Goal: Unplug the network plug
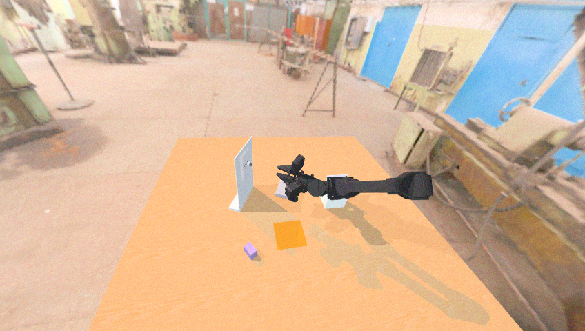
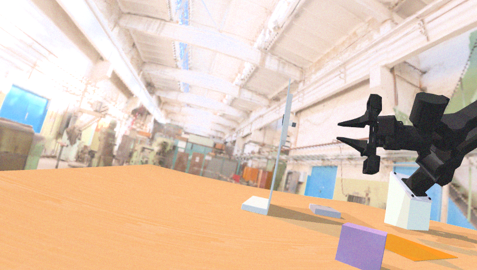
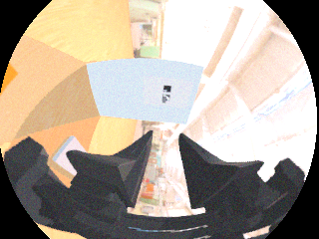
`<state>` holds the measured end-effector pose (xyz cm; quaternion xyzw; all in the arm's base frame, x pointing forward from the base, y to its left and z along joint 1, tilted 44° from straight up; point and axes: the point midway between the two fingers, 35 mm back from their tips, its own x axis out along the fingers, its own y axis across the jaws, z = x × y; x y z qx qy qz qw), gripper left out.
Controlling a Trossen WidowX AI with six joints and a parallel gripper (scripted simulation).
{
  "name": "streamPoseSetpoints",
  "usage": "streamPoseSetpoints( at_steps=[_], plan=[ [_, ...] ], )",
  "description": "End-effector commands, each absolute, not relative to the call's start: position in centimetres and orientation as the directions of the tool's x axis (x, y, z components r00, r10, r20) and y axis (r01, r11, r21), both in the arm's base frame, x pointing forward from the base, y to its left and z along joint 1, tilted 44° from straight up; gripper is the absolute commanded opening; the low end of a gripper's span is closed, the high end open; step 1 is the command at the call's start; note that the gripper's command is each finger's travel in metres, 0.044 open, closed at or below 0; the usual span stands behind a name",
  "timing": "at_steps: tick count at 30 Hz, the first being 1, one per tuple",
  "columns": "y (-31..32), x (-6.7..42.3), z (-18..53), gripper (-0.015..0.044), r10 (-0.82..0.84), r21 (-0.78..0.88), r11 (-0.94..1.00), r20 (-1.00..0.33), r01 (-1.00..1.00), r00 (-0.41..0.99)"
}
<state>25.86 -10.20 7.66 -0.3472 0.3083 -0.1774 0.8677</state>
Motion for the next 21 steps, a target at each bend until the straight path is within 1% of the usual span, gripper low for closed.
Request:
streamPoseSetpoints(
  at_steps=[1,21],
  plan=[
    [-10.6,26.4,7.6,0.0156,-0.528,-0.718,0.69,-0.412,0.092,0.742],
    [-12.4,30.6,6.3,0.0156,-0.529,-0.718,0.69,-0.41,0.094,0.743]
  ],
)
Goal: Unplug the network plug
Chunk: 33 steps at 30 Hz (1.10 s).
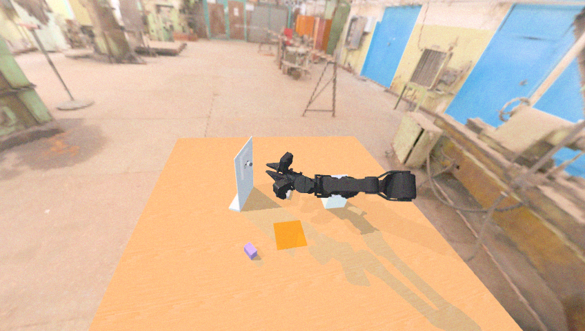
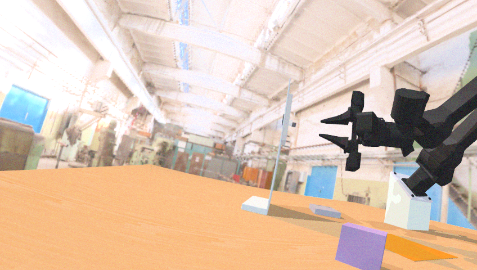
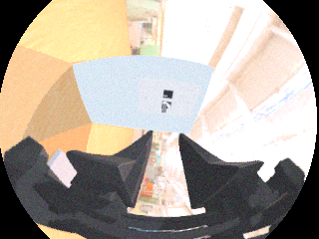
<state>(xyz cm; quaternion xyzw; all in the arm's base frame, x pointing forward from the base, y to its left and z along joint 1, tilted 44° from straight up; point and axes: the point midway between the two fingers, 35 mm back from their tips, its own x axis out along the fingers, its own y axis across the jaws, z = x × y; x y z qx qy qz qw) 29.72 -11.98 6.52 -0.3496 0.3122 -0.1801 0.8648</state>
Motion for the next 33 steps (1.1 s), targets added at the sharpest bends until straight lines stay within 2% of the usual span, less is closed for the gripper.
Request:
streamPoseSetpoints(
  at_steps=[1,33],
  plan=[
    [-12.5,30.7,6.2,0.0156,-0.529,-0.718,0.689,-0.41,0.094,0.743],
    [-13.9,34.1,5.4,0.0156,-0.528,-0.718,0.689,-0.409,0.094,0.744]
  ],
)
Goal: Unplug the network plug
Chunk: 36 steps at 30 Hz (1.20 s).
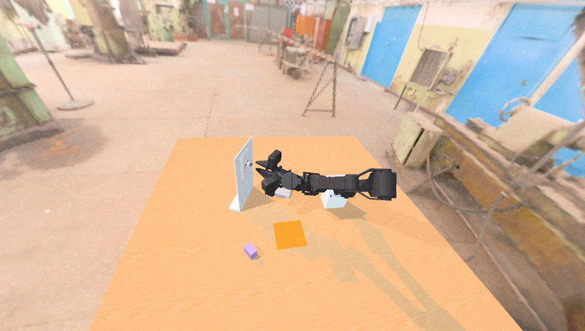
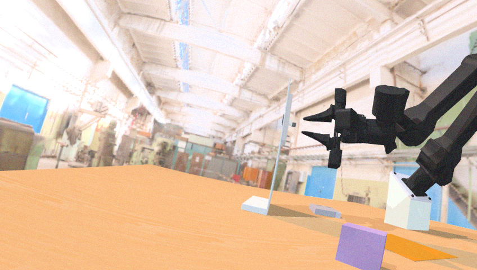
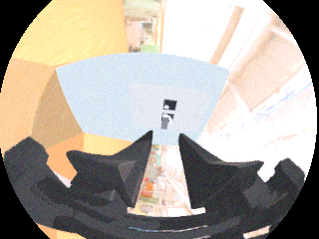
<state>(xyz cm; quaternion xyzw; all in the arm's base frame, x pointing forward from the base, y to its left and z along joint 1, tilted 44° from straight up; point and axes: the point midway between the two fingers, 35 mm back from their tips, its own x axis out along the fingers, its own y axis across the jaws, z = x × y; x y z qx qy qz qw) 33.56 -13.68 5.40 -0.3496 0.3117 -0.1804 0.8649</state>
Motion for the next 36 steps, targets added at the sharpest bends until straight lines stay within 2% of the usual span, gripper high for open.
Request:
streamPoseSetpoints(
  at_steps=[1,20,36],
  plan=[
    [-13.9,34.2,5.4,0.0156,-0.528,-0.718,0.689,-0.409,0.094,0.744],
    [-14.8,36.2,4.6,0.0156,-0.529,-0.719,0.689,-0.408,0.096,0.744],
    [-14.8,36.2,4.6,0.0049,-0.529,-0.719,0.689,-0.408,0.096,0.744]
  ],
)
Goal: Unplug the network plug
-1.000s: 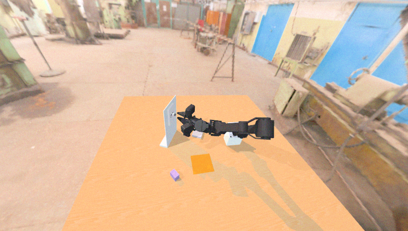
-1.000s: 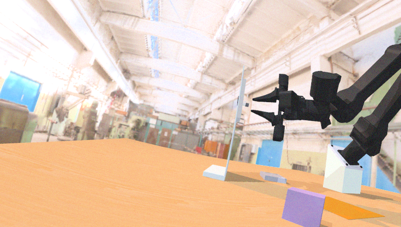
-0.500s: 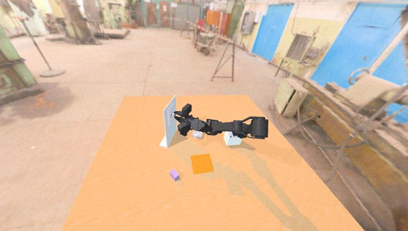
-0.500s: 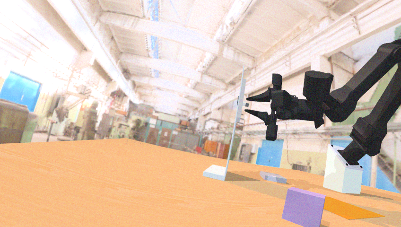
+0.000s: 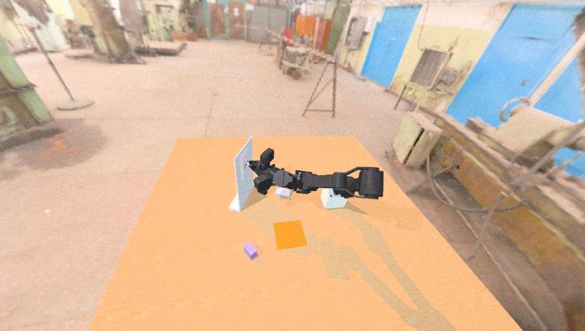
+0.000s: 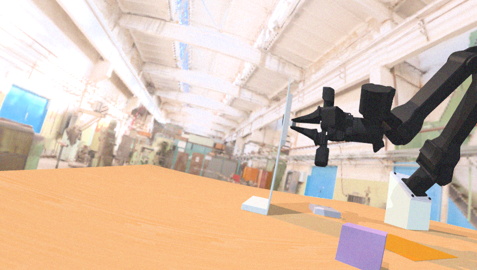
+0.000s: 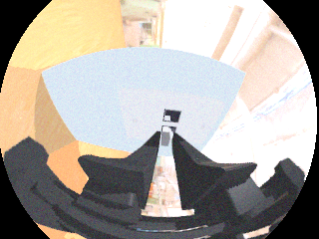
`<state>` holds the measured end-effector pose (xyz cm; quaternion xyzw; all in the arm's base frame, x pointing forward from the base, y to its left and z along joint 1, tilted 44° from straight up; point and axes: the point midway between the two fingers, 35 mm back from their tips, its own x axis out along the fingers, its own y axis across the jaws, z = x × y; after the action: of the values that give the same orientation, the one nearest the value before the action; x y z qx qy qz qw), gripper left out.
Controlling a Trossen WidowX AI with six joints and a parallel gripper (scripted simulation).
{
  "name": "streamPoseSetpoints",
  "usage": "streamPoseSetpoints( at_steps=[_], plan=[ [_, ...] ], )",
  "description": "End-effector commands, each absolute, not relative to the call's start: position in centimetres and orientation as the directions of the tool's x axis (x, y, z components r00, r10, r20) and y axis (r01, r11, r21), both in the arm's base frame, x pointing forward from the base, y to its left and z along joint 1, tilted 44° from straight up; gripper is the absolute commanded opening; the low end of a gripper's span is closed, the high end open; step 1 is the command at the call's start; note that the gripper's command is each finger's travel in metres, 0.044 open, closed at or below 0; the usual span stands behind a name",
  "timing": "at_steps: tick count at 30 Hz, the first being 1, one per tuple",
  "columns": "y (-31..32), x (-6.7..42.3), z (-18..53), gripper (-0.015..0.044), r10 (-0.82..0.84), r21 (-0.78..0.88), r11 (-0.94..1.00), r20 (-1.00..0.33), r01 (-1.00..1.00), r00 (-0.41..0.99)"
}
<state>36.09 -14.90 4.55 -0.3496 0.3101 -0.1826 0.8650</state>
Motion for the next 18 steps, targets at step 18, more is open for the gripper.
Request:
streamPoseSetpoints(
  at_steps=[18],
  plan=[
    [-14.74,35.82,4.65,0.0,-0.529,-0.719,0.689,-0.408,0.096,0.744]
  ],
)
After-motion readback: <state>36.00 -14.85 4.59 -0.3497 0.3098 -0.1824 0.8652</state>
